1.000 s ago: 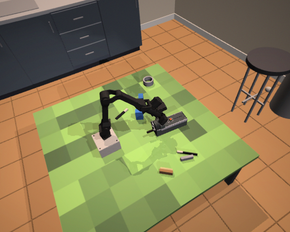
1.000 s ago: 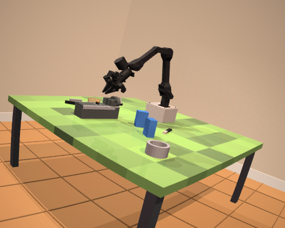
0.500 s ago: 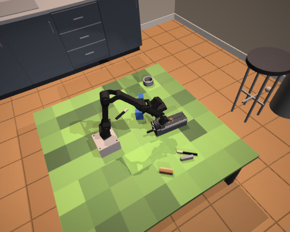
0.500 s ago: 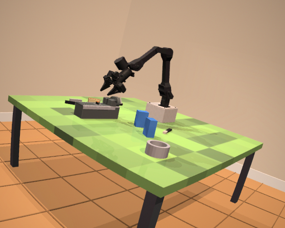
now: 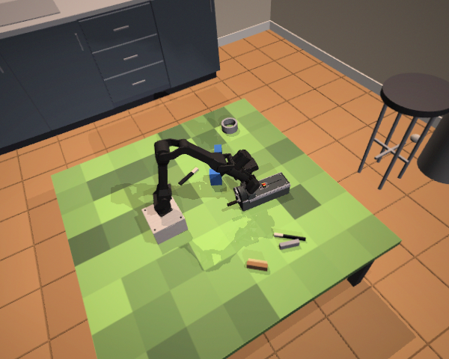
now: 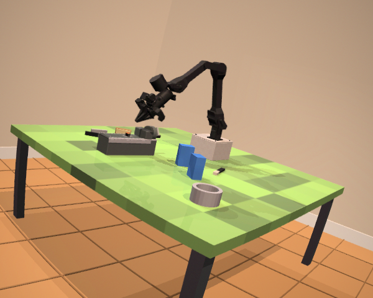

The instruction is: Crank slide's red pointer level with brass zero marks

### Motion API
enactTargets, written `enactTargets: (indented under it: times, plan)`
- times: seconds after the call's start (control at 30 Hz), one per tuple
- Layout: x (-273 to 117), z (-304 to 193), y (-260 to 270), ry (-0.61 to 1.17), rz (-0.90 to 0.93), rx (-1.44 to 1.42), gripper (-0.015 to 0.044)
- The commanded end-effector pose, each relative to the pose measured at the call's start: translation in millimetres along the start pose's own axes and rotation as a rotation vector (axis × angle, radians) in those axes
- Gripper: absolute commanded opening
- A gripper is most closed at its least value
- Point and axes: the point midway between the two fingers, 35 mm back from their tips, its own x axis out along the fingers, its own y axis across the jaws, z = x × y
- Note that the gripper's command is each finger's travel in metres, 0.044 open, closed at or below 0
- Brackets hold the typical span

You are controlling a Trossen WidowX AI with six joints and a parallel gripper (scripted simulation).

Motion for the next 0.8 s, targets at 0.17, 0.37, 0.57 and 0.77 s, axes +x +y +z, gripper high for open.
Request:
enactTargets:
  times: [0.17,0.37,0.57,0.77]
  plan:
    - [0.0,0.0,0.0,0.0,0.0,0.0,0.0]
    - [0.0,0.0,0.1,0.0,0.001,0.0,0.0]
    - [0.0,0.0,0.1,0.0,0.001,0.0,0.0053]
    - [0.0,0.0,0.1,0.0,0.001,0.0,0.021]
